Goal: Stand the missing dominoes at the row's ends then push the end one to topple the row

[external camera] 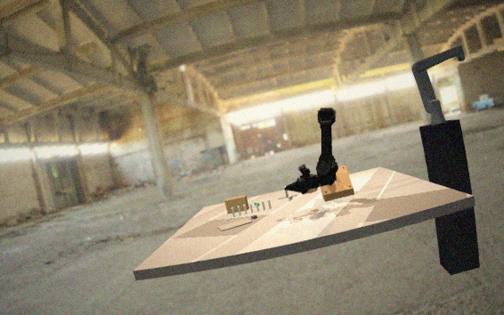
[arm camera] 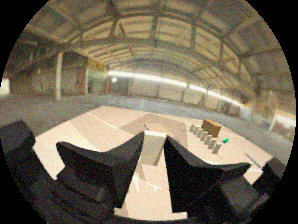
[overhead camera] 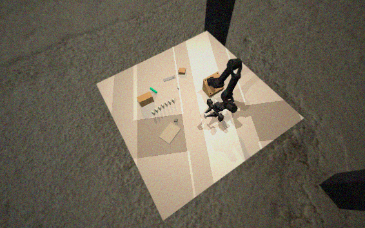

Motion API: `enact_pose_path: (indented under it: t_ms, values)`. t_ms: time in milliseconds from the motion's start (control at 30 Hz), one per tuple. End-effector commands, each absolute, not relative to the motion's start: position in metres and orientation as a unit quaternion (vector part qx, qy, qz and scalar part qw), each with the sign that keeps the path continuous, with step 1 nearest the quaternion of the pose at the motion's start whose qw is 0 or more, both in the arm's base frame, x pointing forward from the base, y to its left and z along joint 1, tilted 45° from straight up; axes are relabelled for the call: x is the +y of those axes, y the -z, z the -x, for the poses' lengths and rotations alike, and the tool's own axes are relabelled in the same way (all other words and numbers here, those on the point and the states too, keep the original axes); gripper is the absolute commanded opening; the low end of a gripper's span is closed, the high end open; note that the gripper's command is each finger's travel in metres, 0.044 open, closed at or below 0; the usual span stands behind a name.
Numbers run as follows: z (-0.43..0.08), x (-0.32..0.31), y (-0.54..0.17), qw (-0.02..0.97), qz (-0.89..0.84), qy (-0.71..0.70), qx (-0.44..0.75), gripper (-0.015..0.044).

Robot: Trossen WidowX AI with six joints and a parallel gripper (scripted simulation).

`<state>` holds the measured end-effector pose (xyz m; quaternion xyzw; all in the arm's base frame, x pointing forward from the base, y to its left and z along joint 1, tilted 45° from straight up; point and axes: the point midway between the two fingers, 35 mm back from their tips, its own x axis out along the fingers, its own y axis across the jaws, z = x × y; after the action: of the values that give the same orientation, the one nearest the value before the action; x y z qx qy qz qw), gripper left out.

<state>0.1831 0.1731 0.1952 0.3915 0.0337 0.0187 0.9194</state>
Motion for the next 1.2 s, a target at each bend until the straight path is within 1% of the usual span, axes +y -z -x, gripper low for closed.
enact_pose_path:
  t_ms: [0, 1167]
  values:
    - [-0.183, 0.181, -0.188, 0.920, -0.390, -0.016, 0.033, 0.0107]
    - [-0.178, 0.228, -0.130, 0.921, -0.387, -0.018, 0.035, 0.0107]
